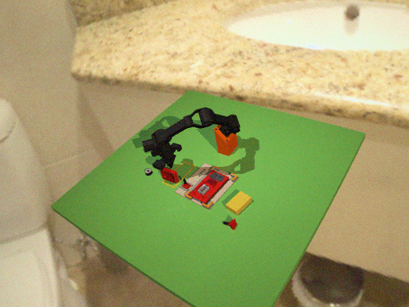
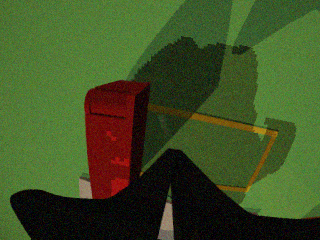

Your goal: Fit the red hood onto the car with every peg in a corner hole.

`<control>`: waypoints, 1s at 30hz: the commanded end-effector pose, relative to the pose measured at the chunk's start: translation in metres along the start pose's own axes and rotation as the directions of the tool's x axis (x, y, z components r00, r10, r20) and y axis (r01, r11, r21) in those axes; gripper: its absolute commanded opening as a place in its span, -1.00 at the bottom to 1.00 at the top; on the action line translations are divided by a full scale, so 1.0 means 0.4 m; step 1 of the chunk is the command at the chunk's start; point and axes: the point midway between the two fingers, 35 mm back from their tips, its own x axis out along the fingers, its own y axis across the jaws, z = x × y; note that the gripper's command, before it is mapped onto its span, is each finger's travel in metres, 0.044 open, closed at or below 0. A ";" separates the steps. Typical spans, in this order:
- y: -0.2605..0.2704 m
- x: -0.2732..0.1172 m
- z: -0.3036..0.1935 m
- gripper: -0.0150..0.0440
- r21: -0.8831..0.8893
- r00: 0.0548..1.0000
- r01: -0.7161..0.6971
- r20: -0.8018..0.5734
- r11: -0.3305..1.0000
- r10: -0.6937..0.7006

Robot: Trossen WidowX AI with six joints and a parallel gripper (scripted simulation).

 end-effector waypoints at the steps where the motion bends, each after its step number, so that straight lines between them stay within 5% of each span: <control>1: 0.006 0.005 -0.001 -0.49 0.001 1.000 -0.002 -0.005 1.000 0.002; 30: 0.042 0.003 0.002 -0.49 0.001 1.000 -0.002 -0.004 1.000 0.002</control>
